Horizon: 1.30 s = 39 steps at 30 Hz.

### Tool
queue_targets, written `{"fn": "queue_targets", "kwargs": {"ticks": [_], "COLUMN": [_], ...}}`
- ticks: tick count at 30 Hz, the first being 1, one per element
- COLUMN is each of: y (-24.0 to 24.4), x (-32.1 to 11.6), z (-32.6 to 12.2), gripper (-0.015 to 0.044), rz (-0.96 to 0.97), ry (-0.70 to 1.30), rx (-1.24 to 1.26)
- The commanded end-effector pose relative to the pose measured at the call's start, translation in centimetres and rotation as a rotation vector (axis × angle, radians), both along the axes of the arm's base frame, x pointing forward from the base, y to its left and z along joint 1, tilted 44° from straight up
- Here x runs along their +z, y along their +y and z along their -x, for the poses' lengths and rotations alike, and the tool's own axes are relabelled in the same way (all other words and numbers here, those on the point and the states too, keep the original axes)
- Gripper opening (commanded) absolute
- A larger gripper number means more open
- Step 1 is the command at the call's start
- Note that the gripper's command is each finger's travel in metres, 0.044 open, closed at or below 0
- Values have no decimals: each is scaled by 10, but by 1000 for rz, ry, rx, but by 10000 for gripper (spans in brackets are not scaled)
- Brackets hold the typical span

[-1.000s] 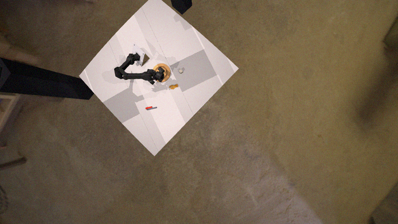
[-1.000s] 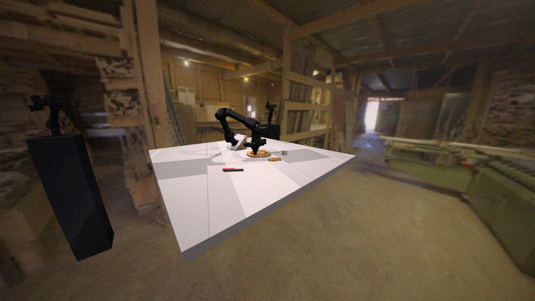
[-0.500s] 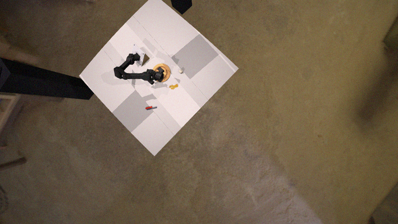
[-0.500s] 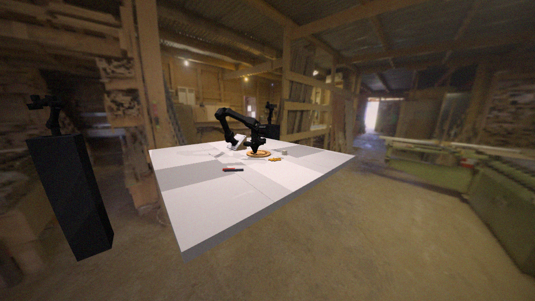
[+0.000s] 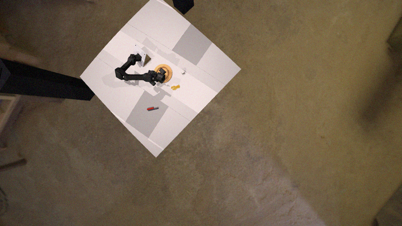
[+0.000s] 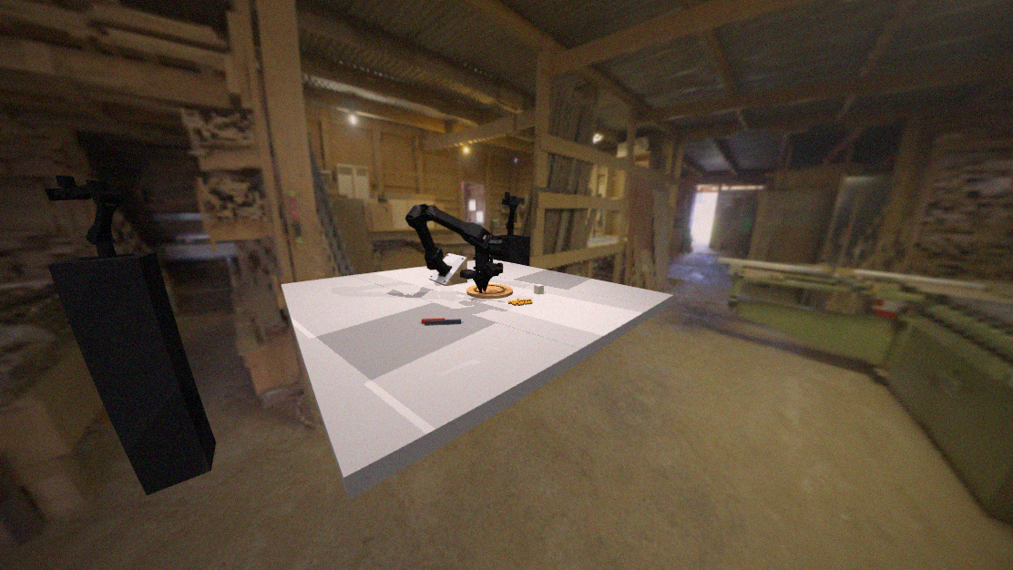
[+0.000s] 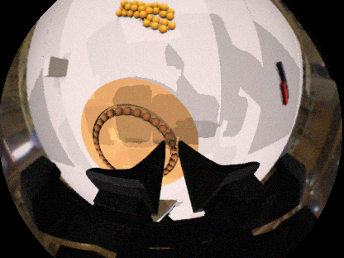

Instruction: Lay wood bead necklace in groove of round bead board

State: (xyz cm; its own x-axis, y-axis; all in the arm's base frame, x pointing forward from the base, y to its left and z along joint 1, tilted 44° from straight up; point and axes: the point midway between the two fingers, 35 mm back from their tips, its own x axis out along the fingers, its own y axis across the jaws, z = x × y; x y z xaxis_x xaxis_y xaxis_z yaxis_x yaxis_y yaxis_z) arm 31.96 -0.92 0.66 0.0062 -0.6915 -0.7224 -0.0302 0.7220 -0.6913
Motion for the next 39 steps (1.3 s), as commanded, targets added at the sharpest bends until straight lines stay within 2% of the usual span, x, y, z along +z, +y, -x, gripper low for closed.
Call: {"fn": "queue_targets", "kwargs": {"ticks": [1, 12, 39], "y": [0, 1, 3], "x": [0, 2, 4], "z": [0, 1, 1], "gripper": [157, 440, 440], "rz": [0, 3, 6], "ry": [-1, 4, 2], "rx": [0, 0, 1]}}
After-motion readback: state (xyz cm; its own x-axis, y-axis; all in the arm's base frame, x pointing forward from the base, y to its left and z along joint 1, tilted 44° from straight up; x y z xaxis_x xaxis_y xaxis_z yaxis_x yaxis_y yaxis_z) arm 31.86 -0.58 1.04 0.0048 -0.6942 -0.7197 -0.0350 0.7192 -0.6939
